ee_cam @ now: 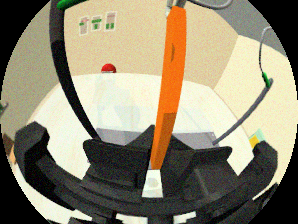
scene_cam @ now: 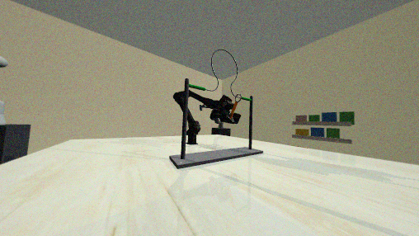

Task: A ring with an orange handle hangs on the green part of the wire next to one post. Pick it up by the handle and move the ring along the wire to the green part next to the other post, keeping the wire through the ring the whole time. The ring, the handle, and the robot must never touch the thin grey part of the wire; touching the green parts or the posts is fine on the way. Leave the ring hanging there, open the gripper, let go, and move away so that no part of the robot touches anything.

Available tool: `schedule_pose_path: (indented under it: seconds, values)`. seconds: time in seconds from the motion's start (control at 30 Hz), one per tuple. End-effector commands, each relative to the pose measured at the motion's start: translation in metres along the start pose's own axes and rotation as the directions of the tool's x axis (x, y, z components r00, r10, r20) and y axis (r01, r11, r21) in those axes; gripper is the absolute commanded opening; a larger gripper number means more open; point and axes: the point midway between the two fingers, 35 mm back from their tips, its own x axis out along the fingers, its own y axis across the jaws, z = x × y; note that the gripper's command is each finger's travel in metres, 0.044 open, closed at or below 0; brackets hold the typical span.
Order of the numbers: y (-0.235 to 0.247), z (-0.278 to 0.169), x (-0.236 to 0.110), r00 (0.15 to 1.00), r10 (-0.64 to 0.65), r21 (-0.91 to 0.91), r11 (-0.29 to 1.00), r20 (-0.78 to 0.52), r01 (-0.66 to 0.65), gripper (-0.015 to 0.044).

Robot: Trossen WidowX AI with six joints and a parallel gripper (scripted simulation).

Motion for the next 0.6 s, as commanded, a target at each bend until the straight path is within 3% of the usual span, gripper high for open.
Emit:
schedule_pose_path:
  seconds: [0.0,0.57]
  values:
    - [0.008,0.004,-0.001,1.000,0.006,0.024,1.000,0.005,-0.006,-0.0150]
    - [0.026,0.004,-0.004,1.000,0.011,0.035,0.999,0.005,-0.011,-0.0150]
